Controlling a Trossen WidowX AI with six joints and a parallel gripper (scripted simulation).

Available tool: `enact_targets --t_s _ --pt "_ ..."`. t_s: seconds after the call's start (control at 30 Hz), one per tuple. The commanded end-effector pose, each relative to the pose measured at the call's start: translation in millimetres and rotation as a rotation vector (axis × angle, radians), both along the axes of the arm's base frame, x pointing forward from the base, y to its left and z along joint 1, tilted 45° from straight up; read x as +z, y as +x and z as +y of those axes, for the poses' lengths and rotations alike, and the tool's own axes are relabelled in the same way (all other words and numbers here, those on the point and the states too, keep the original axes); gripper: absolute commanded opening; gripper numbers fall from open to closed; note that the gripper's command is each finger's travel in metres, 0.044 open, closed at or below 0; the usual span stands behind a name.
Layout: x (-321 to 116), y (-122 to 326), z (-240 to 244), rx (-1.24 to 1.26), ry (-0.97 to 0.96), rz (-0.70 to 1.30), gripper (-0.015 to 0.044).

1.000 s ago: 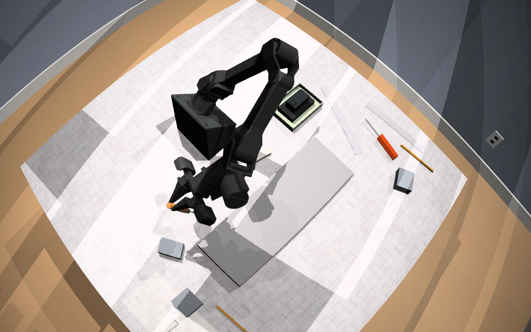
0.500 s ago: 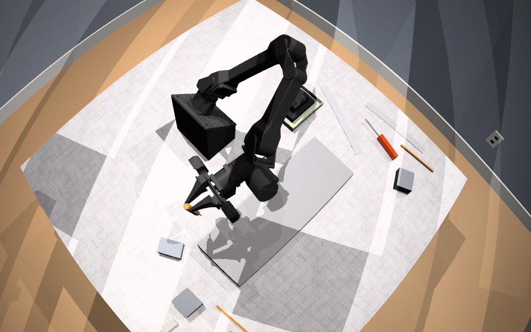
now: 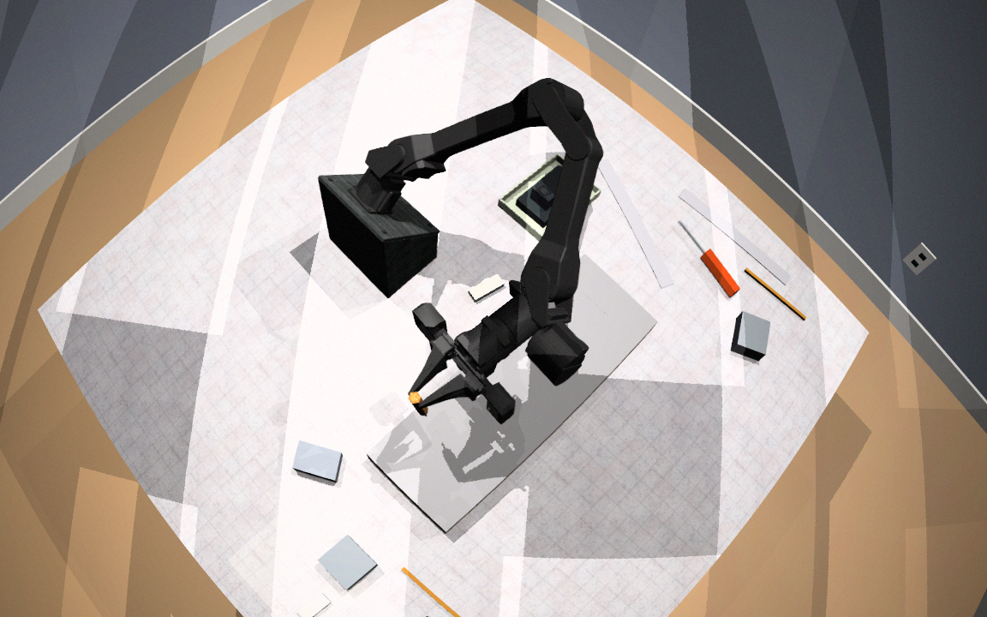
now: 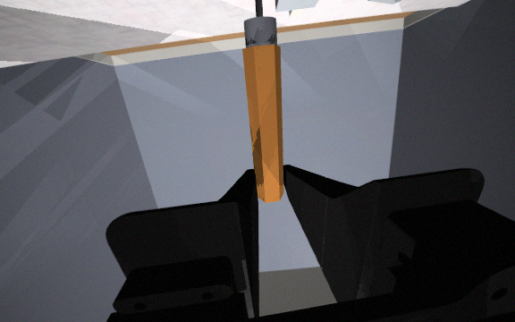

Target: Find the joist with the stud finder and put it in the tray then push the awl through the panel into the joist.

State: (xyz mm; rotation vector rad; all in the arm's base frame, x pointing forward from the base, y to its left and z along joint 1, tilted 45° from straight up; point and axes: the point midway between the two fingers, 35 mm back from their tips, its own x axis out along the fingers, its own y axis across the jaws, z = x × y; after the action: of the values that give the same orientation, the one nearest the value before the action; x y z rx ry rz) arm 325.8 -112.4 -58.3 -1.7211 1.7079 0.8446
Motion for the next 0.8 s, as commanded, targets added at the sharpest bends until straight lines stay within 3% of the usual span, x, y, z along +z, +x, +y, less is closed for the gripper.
enact_targets --t_s 0.0,0.33,0.77 --pt "12 17 20 0.023 -0.046 -0.018 0.0" --pt "40 44 67 0.084 -0.125 -0.065 0.0" --pt "36 44 73 0.085 -0.125 -0.066 0.0"
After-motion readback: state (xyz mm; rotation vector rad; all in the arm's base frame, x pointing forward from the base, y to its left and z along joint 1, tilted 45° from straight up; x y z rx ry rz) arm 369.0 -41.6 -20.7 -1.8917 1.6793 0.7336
